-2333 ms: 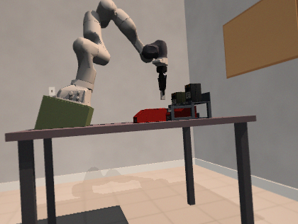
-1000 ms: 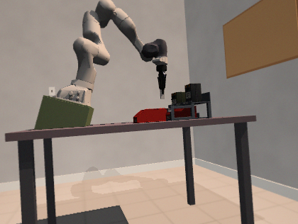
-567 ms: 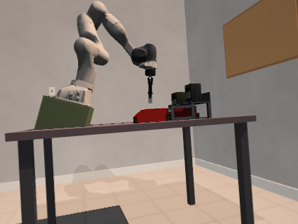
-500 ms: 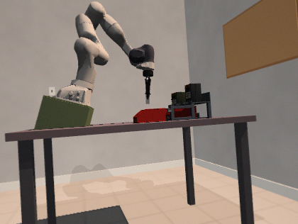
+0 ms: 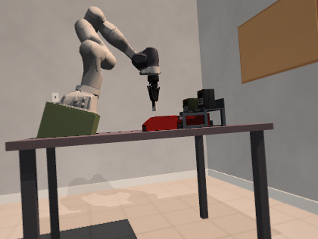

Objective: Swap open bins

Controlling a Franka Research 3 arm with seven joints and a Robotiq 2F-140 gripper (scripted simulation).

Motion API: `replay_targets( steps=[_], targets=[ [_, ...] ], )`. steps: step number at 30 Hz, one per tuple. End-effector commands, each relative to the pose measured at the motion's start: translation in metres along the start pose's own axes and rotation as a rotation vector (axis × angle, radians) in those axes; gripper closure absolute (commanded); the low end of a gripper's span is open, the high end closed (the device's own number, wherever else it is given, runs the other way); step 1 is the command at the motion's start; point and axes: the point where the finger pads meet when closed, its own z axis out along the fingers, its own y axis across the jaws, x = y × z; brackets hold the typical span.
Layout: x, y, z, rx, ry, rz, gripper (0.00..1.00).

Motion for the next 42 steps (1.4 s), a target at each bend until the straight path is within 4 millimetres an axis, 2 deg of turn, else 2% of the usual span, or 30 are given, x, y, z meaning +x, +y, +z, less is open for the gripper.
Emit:
replay_targets(
  steps=[1,8,10,11,18,32,42],
  targets=[
    [0.004,0.000,0.001,0.002,-0.014,0.279,1.00],
    [0.004,0.000,0.001,-0.009,-0.030,0.481,1.00],
    [0.004,0.000,0.001,-0.009,-0.030,0.481,1.00],
    [0.004,0.000,0.001,-0.009,-0.033,0.554,1.00],
    [0.004,0.000,0.001,0.005,-0.037,0.733,1.00],
    [0.004,0.000,0.003,0.005,-0.037,0.733,1.00],
    [0.004,0.000,0.019,0.007,-0.036,0.733,1.00]
  ],
)
